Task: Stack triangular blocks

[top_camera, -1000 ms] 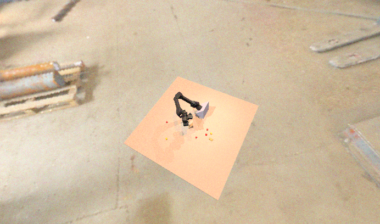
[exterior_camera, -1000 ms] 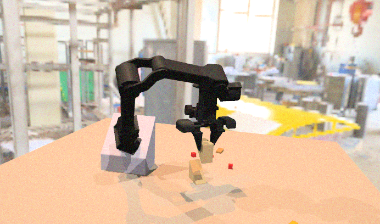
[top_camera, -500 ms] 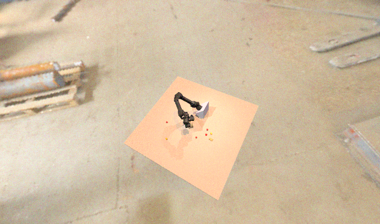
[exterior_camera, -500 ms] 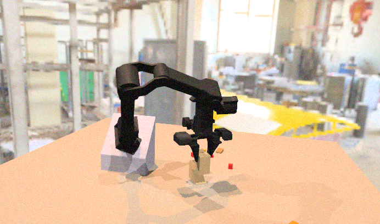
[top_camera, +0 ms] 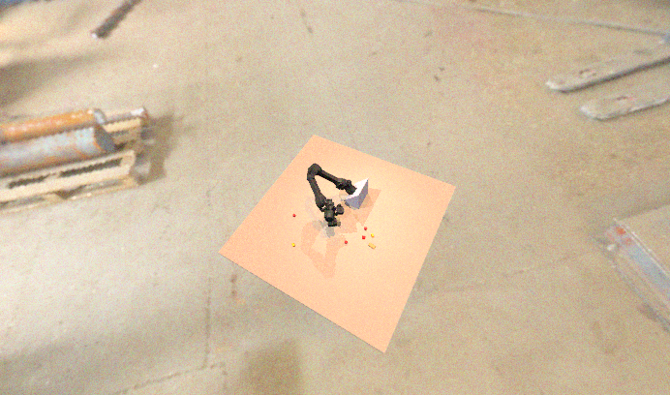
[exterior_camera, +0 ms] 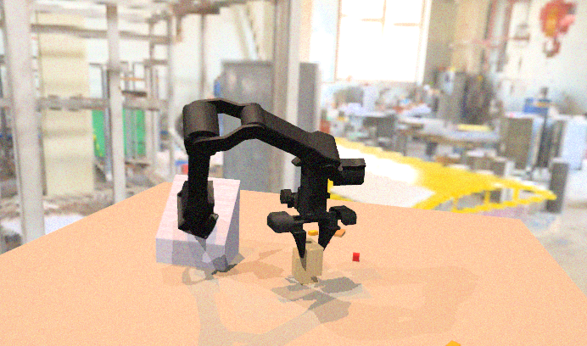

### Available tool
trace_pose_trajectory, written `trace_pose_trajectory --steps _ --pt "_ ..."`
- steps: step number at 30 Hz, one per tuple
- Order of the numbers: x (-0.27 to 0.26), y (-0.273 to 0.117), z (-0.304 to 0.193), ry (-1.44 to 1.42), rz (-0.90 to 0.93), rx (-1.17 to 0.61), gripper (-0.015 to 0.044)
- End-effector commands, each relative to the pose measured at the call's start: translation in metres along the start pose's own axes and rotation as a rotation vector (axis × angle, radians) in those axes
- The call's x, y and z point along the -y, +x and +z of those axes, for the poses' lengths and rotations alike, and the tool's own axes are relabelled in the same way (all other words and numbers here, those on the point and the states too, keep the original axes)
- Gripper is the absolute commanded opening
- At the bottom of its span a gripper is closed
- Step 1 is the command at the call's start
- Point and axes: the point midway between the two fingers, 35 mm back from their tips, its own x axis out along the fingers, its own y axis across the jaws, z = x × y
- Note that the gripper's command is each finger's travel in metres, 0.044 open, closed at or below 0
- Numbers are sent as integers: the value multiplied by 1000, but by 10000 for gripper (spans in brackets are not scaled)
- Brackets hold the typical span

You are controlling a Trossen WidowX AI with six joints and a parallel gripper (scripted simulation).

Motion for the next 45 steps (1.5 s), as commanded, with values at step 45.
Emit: trace_pose_trajectory --steps 45 --pt "0 21 8 -6 -2 -11 0"
